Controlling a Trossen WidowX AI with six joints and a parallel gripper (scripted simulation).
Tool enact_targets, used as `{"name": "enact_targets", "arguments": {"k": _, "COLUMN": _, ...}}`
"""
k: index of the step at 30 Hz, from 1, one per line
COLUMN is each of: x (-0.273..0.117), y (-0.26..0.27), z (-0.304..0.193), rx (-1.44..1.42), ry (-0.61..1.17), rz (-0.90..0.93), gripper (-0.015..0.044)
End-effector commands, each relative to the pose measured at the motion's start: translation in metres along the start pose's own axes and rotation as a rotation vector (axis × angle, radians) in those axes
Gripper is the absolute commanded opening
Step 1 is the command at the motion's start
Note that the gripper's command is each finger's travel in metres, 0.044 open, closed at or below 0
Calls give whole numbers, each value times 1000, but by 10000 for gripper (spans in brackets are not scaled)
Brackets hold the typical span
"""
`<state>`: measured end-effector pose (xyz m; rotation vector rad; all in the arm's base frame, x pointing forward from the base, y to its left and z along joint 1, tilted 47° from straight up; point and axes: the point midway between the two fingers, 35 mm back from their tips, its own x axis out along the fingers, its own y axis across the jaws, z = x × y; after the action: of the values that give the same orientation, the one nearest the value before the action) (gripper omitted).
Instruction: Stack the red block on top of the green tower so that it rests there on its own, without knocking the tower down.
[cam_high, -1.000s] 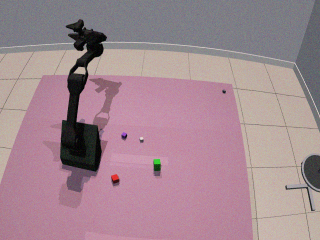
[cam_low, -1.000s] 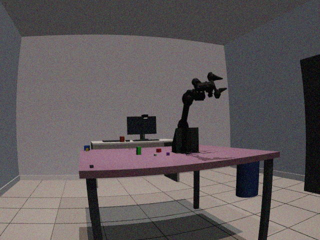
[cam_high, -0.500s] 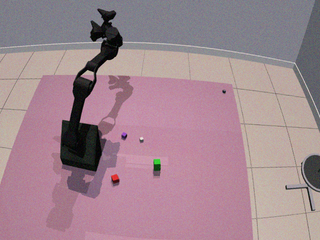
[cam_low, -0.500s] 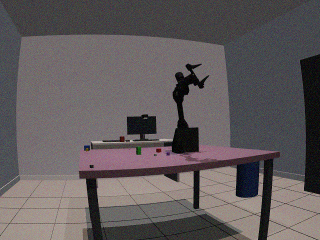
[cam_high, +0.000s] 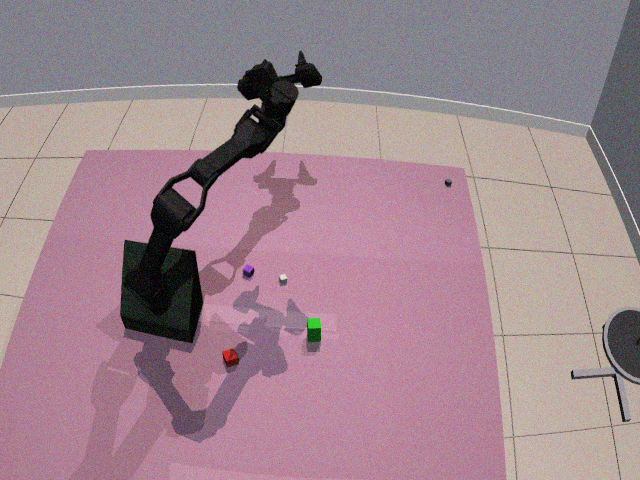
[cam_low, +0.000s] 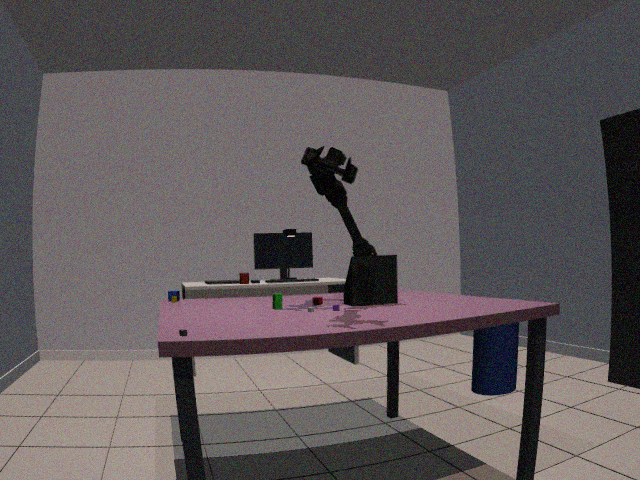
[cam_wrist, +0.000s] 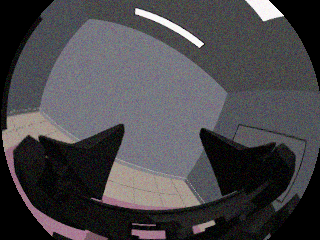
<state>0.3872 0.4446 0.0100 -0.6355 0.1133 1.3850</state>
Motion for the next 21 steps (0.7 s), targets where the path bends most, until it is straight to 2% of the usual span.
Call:
{"name": "enact_targets", "arguments": {"k": 1, "x": -51, "y": -31, "z": -47, "rx": 166, "ry": 226, "rz": -115, "gripper": 440}}
{"name": "enact_targets", "arguments": {"k": 11, "x": -197, "y": -46, "z": -139, "rx": 498, "ry": 720, "rz": -353, "gripper": 440}}
{"name": "enact_targets", "arguments": {"k": 21, "x": -358, "y": 0, "z": -186, "rx": 750, "ry": 1191, "rz": -541, "gripper": 440}}
